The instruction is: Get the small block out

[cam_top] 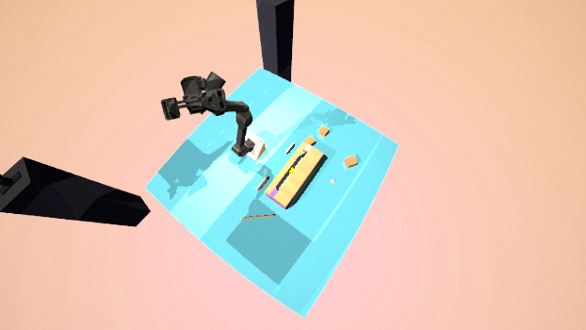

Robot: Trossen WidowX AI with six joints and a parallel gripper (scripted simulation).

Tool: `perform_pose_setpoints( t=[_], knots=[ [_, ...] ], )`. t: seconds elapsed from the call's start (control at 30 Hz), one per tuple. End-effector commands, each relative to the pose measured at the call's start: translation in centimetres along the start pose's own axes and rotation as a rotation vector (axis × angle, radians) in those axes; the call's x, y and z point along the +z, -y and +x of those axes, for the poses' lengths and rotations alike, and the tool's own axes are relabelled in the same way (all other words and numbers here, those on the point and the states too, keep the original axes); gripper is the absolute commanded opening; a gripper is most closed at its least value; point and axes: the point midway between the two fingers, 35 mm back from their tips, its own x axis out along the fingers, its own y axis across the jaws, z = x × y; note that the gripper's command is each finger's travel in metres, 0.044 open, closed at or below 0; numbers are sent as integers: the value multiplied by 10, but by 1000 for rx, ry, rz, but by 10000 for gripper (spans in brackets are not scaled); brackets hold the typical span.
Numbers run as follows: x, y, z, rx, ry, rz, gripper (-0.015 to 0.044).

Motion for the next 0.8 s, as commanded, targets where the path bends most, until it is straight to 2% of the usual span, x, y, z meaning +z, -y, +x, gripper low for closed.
perform_pose_setpoints(
  t=[0.0, 0.4, 0.6, 0.77],
  knots=[
    [-1, 2, 0, -6, 0, 7, 400],
    [-77, 149, -14, -293, -75, 503, 400],
    [-151, 210, -29, -434, -166, 792, 400],
    [-222, 239, -48, -570, -265, 982, 400]
  ],
)
